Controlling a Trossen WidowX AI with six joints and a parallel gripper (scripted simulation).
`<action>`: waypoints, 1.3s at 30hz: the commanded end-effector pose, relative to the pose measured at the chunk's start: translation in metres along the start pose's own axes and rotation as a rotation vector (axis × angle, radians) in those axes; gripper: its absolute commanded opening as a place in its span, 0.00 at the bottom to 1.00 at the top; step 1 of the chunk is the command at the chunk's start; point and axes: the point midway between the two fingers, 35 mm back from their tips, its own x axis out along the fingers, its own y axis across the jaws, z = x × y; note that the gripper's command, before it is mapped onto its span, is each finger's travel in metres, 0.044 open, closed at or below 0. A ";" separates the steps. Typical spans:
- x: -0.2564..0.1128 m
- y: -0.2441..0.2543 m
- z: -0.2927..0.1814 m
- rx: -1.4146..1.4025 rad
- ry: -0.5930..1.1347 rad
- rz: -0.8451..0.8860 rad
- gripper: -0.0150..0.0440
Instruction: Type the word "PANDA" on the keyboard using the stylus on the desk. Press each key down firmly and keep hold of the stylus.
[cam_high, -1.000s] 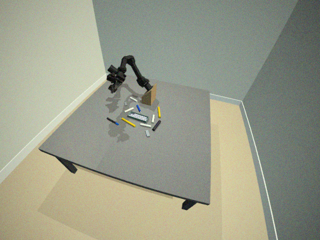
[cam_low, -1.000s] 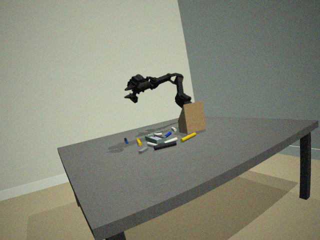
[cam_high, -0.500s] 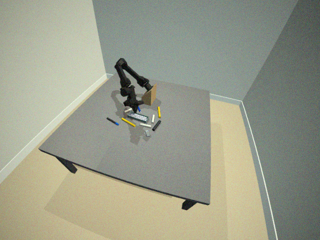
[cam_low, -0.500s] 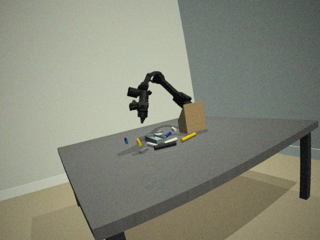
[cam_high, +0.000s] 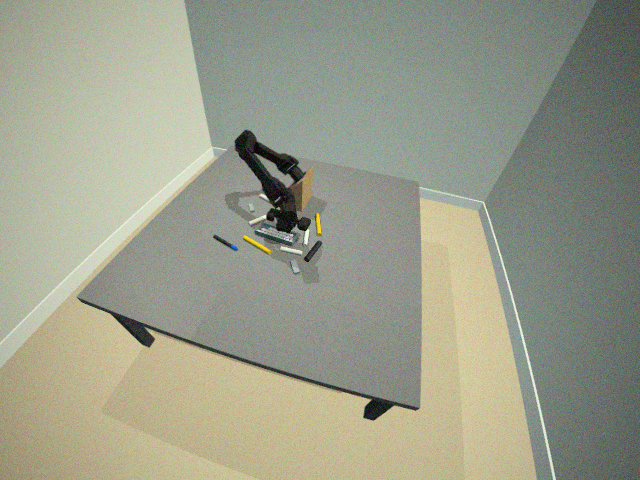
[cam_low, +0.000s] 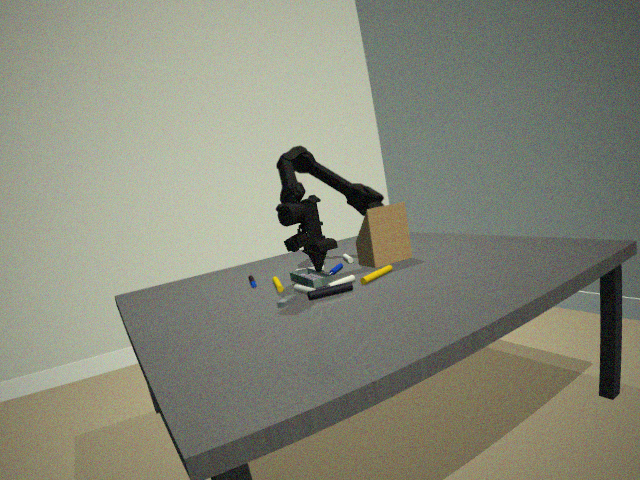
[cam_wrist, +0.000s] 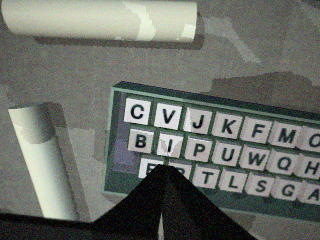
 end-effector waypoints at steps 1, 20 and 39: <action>-0.002 0.000 0.005 0.007 -0.011 -0.010 0.25; -0.002 -0.061 0.004 0.006 -0.010 -0.013 0.25; -0.003 -0.123 0.004 0.006 -0.010 -0.015 0.25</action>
